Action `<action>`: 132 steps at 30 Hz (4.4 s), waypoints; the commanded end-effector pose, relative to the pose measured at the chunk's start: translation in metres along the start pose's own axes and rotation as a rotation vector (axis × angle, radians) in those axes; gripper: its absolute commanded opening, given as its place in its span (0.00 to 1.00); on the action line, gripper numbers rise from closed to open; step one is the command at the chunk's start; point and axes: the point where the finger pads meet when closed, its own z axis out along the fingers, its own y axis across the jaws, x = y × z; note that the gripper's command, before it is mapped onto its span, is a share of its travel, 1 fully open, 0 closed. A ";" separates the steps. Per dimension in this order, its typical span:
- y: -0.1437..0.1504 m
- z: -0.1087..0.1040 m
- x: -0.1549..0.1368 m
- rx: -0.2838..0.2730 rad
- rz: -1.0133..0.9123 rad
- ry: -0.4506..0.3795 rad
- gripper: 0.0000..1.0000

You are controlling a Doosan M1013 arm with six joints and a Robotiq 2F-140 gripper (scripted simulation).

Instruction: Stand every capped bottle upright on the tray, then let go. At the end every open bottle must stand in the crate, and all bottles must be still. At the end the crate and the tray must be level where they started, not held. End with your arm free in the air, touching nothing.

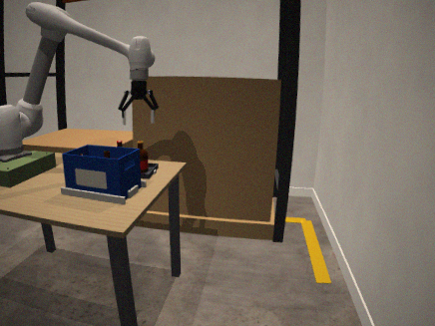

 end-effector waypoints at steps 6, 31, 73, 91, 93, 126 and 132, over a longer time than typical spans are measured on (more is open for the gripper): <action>-0.002 -0.022 0.001 0.004 0.000 0.002 1.00; -0.005 -0.038 0.002 0.005 -0.001 0.002 1.00; -0.002 -0.036 0.002 0.000 0.001 0.000 1.00; -0.002 -0.036 0.002 0.000 0.001 0.000 1.00; -0.002 -0.036 0.002 0.000 0.001 0.000 1.00; -0.002 -0.036 0.002 0.000 0.001 0.000 1.00; -0.002 -0.036 0.002 0.000 0.001 0.000 1.00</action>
